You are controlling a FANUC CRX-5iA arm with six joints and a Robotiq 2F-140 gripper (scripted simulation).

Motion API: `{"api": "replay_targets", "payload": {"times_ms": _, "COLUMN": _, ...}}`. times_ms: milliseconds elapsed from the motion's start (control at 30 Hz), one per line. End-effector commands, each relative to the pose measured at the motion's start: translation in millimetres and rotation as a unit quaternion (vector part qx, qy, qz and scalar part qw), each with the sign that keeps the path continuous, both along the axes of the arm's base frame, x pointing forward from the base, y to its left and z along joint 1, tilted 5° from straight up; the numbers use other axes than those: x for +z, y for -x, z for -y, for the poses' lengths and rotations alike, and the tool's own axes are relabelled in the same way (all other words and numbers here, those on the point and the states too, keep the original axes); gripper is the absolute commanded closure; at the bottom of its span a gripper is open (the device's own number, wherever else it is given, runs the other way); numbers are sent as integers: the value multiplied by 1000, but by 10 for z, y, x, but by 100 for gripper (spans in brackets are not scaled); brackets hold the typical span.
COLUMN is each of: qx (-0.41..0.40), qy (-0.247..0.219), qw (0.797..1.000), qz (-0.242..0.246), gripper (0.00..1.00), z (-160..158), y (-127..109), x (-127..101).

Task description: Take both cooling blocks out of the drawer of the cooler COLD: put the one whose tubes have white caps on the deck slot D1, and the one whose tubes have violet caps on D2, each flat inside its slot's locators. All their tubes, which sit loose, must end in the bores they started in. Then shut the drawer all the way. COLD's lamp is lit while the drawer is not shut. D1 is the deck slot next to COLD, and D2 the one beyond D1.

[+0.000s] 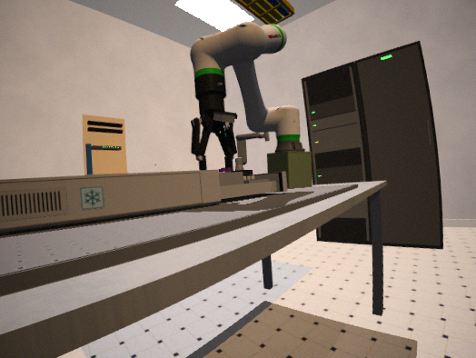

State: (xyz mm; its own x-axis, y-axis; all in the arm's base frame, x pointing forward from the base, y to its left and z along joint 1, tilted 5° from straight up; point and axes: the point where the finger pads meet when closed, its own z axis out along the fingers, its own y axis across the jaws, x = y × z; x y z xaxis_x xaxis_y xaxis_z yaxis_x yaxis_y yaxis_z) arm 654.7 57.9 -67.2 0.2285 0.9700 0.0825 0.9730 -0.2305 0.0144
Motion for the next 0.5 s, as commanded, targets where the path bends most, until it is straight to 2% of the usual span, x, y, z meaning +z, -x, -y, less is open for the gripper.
{"api": "replay_targets", "payload": {"times_ms": 0, "qx": 0, "qy": 0, "qw": 1000, "qz": 1, "gripper": 90, "z": 5, "y": -9, "x": 58}}
{"api": "replay_targets", "payload": {"times_ms": 467, "qx": 0, "qy": 0, "qw": 1000, "qz": 1, "gripper": 90, "z": 17, "y": -4, "x": 218}}
